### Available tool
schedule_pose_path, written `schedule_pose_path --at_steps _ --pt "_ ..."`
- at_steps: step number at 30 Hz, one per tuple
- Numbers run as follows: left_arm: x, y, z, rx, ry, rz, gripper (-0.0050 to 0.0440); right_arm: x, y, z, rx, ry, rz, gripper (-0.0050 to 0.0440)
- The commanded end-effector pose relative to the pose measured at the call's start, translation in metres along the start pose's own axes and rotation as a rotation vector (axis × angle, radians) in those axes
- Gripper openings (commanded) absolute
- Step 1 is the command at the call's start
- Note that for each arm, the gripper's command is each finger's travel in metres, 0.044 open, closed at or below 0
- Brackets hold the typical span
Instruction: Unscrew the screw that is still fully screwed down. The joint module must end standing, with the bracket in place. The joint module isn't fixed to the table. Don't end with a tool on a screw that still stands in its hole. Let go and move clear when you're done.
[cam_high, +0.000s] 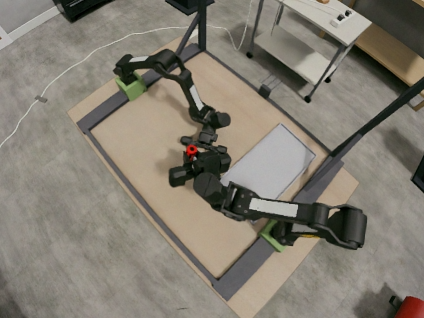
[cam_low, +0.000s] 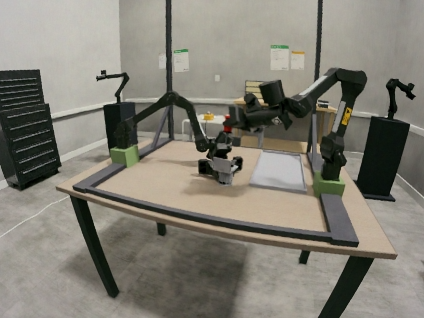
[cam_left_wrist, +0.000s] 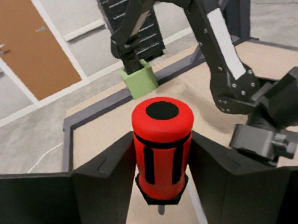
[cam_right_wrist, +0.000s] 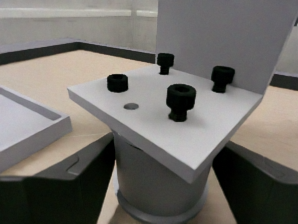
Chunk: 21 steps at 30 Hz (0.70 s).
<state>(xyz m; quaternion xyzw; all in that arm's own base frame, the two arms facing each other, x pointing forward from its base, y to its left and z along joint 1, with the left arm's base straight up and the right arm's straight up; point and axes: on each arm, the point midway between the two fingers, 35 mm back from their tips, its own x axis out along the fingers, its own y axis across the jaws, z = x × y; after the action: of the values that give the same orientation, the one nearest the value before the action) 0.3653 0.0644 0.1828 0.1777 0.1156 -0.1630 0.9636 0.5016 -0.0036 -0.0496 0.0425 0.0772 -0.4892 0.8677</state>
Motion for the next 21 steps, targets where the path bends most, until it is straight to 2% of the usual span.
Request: schedule_pose_path --at_steps 1,8,13,21 --pt "0.005 -0.003 0.003 -0.009 -0.034 -0.058 0.0135 0.001 0.006 0.015 0.036 -0.011 0.003 0.0245" --pt "0.018 -0.022 -0.011 -0.052 -0.059 -0.198 0.0135 0.001 0.006 0.015 0.036 -0.011 0.003 0.0245" --pt "0.018 -0.022 -0.011 -0.052 -0.059 -0.198 0.0135 0.001 0.006 0.015 0.036 -0.011 0.003 0.0245" --pt "0.024 -0.045 -0.029 -0.135 -0.09 -0.348 0.0135 0.001 0.006 0.015 0.036 -0.011 0.003 0.0245"
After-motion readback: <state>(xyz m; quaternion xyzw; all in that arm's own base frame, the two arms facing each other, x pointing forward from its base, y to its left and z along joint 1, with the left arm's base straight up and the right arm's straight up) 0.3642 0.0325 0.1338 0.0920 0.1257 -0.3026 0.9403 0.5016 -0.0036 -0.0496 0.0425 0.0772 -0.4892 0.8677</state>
